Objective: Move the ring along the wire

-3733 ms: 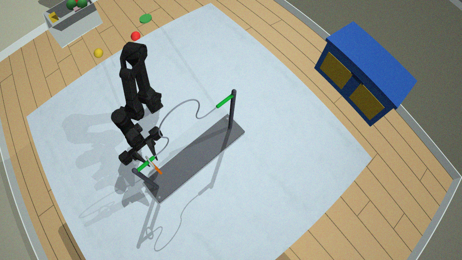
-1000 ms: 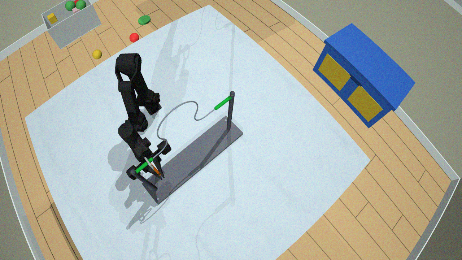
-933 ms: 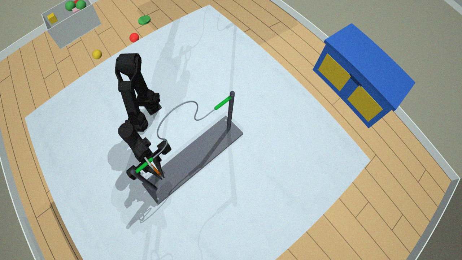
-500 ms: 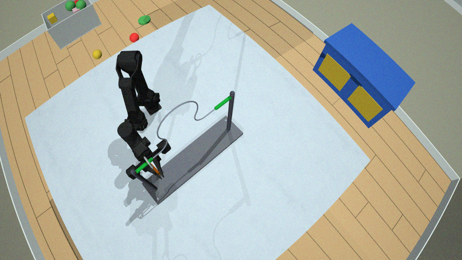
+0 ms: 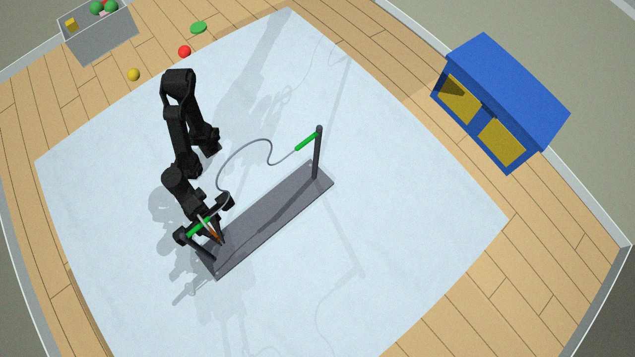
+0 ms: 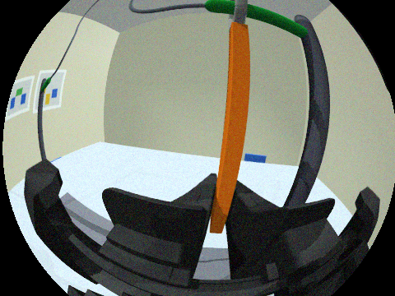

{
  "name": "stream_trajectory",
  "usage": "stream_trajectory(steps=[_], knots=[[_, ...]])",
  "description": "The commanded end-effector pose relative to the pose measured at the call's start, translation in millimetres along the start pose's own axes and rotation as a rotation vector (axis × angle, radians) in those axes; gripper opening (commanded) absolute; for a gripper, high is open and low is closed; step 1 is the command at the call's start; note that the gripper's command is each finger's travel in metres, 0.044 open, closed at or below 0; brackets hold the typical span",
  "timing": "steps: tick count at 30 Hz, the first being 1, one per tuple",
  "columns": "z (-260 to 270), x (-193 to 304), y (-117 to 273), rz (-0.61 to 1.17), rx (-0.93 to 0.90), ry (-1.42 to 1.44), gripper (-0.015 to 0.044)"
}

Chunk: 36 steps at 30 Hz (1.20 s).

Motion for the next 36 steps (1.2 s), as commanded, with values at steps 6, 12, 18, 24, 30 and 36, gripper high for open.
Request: stream_trajectory(steps=[6,12,18,24,30,36], knots=[[-0.8,-1.1,-0.3,-0.002,0.003,0.0,-0.015],[-0.3,-1.3,-0.3,-0.002,0.003,0.0,-0.015],[5.5,-2.7,-0.4,-0.001,0.003,-0.001,-0.015],[11.3,-4.1,-0.4,-0.001,0.003,-0.002,-0.015],[17.4,-5.6,-0.5,0.0,0.003,-0.005,-0.015],[23.9,-7.1,-0.5,0.0,0.003,-0.011,-0.015]])
Point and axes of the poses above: the point midway between the two fingers, 35 mm back from their tips, its own y axis back along the fingers, its own z axis across the jaws, x = y × z, the point moved 4 cm from there along y, back along the fingers, and after that the axes turned 13 degrees about y, right-handed, at the moved point
